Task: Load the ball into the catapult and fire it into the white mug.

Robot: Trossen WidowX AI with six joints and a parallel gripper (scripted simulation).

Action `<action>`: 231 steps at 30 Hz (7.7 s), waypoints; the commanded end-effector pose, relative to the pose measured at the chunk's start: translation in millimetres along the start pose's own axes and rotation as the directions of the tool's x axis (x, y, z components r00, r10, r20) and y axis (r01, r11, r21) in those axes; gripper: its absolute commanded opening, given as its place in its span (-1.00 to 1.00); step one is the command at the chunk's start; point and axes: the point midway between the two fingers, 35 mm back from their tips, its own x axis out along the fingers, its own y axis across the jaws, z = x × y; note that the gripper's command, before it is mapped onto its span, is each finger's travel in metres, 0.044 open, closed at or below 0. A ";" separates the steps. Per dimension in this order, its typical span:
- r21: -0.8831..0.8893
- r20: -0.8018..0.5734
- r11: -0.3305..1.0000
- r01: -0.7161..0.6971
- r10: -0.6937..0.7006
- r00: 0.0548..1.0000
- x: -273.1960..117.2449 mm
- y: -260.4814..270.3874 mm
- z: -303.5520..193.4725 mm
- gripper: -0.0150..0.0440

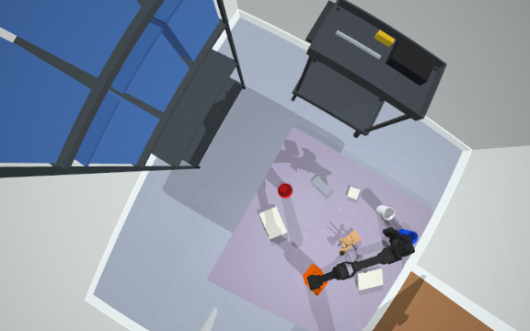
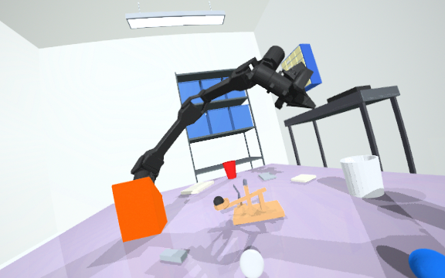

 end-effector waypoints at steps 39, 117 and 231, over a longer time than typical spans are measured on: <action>-0.813 -0.404 0.573 -0.109 -0.419 0.813 -20.1 76.9 -189.9 -0.49; -0.708 -0.522 0.042 -0.705 -0.704 0.481 -56.3 80.1 -370.9 -0.49; 0.027 0.010 0.999 -0.018 0.018 1.000 5.5 0.1 8.9 1.00</action>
